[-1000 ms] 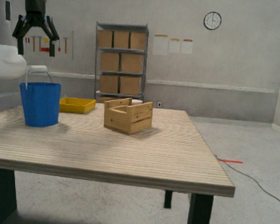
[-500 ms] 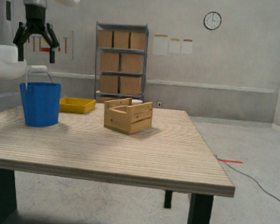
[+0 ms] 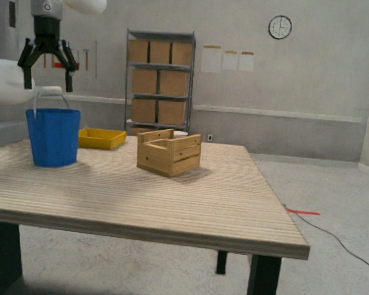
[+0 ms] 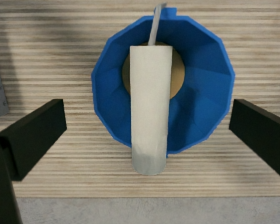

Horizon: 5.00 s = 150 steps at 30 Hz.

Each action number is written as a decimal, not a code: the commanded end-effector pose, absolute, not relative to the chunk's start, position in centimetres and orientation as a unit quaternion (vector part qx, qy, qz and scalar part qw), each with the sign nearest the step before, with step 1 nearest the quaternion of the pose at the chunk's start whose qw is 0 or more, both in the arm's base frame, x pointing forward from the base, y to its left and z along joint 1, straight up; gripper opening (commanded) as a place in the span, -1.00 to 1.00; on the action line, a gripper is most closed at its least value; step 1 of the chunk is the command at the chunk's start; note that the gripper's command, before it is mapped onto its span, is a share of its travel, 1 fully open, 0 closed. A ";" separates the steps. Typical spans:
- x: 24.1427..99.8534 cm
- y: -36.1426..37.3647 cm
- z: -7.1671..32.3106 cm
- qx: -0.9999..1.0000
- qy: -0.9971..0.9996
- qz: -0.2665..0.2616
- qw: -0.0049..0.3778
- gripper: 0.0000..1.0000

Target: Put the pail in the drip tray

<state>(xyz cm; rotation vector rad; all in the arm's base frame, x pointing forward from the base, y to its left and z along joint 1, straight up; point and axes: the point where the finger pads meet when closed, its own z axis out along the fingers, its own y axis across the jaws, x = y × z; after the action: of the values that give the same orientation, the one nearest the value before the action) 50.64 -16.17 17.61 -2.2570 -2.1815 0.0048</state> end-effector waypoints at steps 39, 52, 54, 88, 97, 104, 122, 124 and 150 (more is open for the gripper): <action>50.8 -15.9 16.4 -0.719 -0.695 -0.001 -0.001 1.00; 50.8 -15.9 16.4 -0.719 -0.695 -0.001 -0.001 -0.80; 50.8 -15.9 16.4 -0.719 -0.695 -0.001 -0.001 -0.80; 50.8 -15.9 16.4 -0.719 -0.695 -0.001 -0.001 -0.80; 50.8 -15.9 16.7 -0.719 -0.695 0.000 -0.001 -0.80; 50.9 -15.9 17.4 -0.719 -0.695 -0.001 -0.002 -0.80; 50.9 -15.9 19.4 -0.719 -0.695 -0.001 -0.002 -0.80; 50.9 -15.9 19.4 -0.719 -0.695 -0.001 -0.002 -0.80; 50.9 -15.9 23.7 -0.719 -0.695 -0.001 -0.002 -0.80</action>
<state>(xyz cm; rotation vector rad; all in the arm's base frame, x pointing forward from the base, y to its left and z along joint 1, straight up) 50.68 -16.17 22.71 -2.2605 -2.1848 0.0014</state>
